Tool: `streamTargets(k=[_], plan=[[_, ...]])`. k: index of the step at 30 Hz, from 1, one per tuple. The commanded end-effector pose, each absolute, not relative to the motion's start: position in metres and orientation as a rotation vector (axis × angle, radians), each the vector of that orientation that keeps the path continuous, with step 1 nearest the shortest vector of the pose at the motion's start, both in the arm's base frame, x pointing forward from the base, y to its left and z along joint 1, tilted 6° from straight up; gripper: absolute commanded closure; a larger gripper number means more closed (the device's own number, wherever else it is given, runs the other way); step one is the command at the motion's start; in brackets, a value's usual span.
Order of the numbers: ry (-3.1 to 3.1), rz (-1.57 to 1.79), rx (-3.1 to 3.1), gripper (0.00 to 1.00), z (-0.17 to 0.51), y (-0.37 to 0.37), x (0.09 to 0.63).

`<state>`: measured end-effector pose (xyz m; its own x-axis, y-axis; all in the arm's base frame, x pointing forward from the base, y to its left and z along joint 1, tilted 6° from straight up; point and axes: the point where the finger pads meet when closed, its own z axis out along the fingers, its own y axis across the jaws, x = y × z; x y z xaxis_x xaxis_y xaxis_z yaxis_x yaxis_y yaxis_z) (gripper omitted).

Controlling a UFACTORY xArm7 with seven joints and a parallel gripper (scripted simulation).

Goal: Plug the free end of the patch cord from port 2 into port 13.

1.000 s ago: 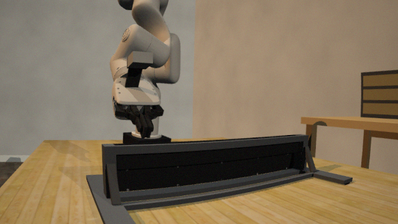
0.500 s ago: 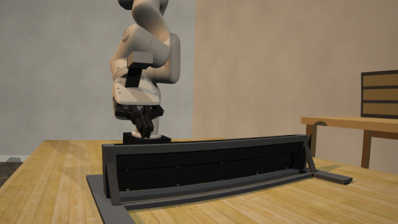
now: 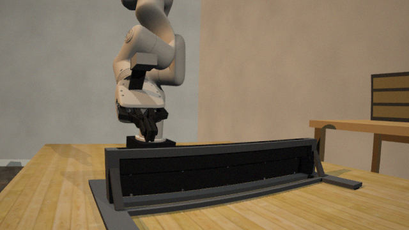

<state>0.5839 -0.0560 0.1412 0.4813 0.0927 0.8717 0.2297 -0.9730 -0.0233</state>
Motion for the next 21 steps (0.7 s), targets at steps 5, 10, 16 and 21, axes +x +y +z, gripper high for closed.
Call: streamTargets(k=[5,10,16,21], plan=[[-0.284,-1.513,-2.582,1.00,0.143,-0.056,0.585],[-0.284,-1.513,-2.582,1.00,0.144,-0.057,0.584],[-0.284,-1.513,-2.582,1.00,0.152,-0.060,0.569],[-0.284,-1.513,-2.582,1.00,0.170,-0.068,0.538]])
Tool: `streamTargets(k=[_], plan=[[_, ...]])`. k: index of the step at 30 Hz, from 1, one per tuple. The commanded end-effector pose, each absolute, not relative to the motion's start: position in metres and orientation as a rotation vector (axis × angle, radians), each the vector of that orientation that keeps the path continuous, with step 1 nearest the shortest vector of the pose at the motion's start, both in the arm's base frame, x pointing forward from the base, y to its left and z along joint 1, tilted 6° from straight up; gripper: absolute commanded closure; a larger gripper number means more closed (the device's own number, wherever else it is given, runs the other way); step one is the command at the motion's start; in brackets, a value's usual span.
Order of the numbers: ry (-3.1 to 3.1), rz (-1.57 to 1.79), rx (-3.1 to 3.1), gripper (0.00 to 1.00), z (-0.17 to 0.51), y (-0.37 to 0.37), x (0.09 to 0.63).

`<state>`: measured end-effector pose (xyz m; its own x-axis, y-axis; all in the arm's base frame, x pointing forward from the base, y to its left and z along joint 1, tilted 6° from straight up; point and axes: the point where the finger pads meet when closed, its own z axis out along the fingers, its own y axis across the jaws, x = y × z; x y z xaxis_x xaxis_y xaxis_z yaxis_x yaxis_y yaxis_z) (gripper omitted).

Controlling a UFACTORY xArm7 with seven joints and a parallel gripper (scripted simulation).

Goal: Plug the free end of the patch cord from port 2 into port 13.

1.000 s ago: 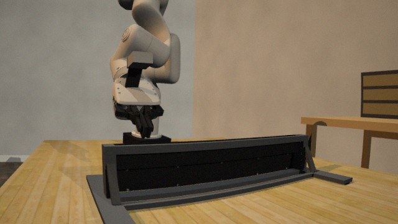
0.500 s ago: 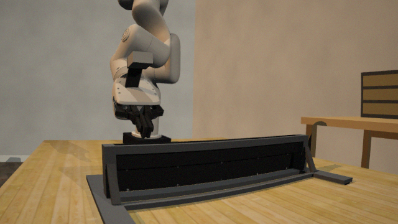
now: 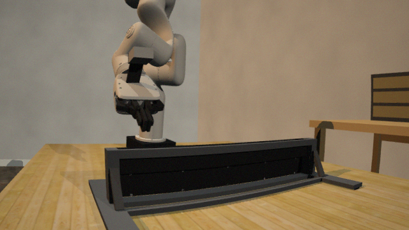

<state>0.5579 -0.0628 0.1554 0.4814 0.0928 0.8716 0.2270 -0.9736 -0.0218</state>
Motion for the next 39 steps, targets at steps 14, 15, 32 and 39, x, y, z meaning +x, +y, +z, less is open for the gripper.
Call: streamTargets(k=[14,15,32,39], plan=[[-0.284,-1.513,-2.582,1.00,0.209,-0.085,0.470],[-0.284,-1.513,-2.582,1.00,0.210,-0.085,0.468],[-0.643,-1.382,-2.633,1.00,0.192,-0.075,0.457],[-1.005,-1.232,-2.633,1.00,0.173,-0.067,0.445]])
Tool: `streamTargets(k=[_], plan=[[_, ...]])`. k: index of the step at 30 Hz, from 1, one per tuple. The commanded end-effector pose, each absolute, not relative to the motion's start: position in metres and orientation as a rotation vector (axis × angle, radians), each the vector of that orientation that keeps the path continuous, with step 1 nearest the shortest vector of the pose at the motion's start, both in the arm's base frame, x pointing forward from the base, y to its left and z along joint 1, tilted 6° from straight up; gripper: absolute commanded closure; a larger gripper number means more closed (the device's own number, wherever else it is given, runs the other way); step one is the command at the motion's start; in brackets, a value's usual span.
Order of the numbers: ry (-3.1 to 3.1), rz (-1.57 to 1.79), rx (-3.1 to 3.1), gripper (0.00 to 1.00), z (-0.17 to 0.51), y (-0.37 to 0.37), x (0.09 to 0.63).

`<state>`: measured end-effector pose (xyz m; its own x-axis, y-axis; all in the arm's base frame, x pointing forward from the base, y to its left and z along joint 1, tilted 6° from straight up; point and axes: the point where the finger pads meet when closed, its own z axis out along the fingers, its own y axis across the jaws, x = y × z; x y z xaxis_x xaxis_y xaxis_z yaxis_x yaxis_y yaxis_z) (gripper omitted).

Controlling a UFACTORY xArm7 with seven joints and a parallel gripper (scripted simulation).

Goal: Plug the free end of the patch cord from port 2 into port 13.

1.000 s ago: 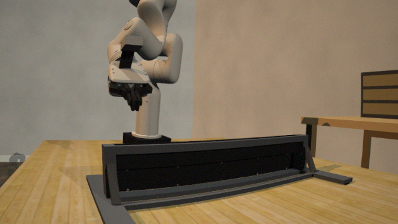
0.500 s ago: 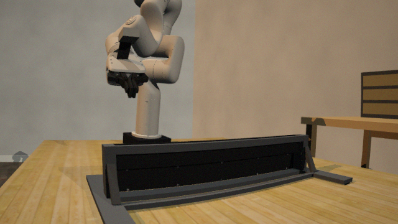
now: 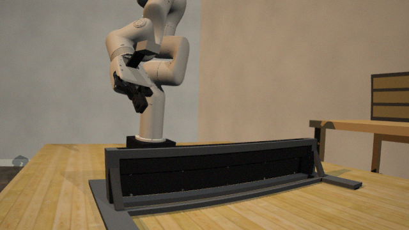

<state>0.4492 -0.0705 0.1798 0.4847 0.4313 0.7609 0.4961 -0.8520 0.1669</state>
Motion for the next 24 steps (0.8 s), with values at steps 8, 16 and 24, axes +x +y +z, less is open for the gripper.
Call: streamTargets(k=[8,16,24], plan=[[-1.374,-1.060,-2.578,1.00,0.154,-0.064,0.431],[-1.771,-0.850,-2.448,1.00,0.135,-0.065,0.416],[-2.101,-0.649,-2.272,1.00,0.120,-0.069,0.402]])
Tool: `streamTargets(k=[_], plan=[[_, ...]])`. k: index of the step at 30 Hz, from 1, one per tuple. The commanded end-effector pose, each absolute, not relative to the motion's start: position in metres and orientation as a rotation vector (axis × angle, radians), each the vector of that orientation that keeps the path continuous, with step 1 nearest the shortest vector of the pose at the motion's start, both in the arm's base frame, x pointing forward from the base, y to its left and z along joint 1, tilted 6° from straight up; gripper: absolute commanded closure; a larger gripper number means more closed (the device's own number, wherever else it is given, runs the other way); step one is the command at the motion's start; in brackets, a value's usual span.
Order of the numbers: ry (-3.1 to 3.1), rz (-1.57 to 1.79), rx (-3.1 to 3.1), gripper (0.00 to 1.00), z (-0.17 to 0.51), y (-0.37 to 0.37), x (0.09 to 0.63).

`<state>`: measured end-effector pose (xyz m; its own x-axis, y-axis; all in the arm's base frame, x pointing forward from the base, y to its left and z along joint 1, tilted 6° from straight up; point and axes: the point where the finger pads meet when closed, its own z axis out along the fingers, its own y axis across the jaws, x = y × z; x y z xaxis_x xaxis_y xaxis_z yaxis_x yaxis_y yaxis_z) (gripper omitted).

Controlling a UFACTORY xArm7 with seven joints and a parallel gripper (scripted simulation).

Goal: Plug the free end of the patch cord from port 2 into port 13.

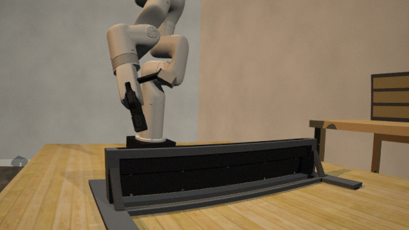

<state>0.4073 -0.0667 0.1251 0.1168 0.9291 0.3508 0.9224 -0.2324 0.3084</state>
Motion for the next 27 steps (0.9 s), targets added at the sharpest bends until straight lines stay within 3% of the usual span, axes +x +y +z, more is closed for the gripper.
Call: streamTargets(k=[1,17,27], plan=[[2.115,0.610,2.209,1.00,0.118,-0.070,0.401],[2.604,0.181,1.645,1.00,0.094,-0.089,0.380],[2.648,0.133,1.573,1.00,0.092,-0.092,0.378]])
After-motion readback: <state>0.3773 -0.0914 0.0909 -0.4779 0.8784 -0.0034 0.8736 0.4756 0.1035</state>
